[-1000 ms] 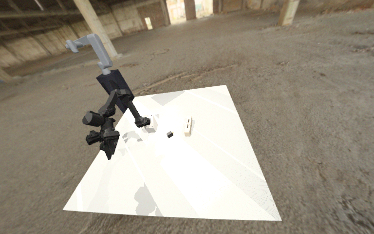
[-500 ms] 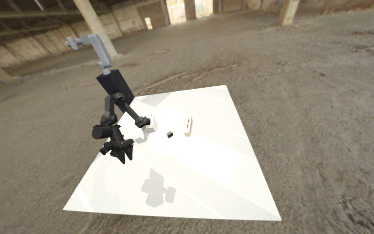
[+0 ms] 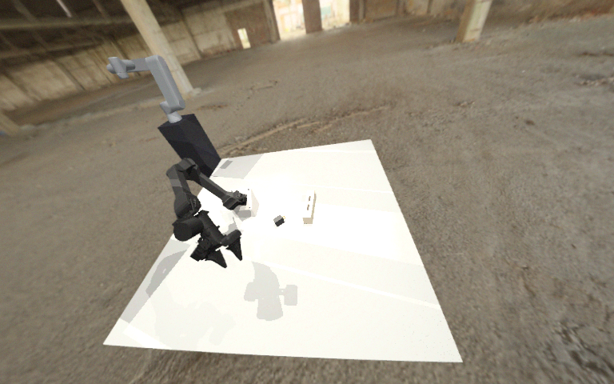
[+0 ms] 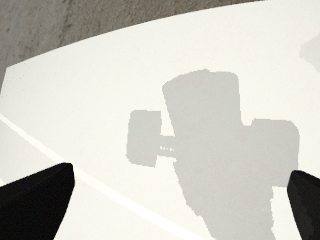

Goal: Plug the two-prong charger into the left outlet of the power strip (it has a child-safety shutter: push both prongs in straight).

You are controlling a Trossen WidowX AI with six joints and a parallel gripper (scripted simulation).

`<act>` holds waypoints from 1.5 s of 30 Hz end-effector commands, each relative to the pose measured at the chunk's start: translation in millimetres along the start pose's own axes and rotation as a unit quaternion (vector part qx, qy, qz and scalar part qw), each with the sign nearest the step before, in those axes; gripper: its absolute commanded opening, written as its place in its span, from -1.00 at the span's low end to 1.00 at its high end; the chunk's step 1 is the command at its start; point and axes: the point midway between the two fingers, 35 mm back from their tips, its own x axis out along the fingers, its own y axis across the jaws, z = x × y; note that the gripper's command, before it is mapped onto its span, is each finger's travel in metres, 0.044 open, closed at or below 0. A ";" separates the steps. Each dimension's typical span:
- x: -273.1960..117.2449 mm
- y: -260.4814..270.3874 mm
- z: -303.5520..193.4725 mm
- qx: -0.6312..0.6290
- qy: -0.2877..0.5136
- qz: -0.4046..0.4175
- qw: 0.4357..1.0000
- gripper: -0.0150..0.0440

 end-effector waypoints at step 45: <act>40.5 39.0 -223.1 -0.482 0.328 0.031 0.812 1.00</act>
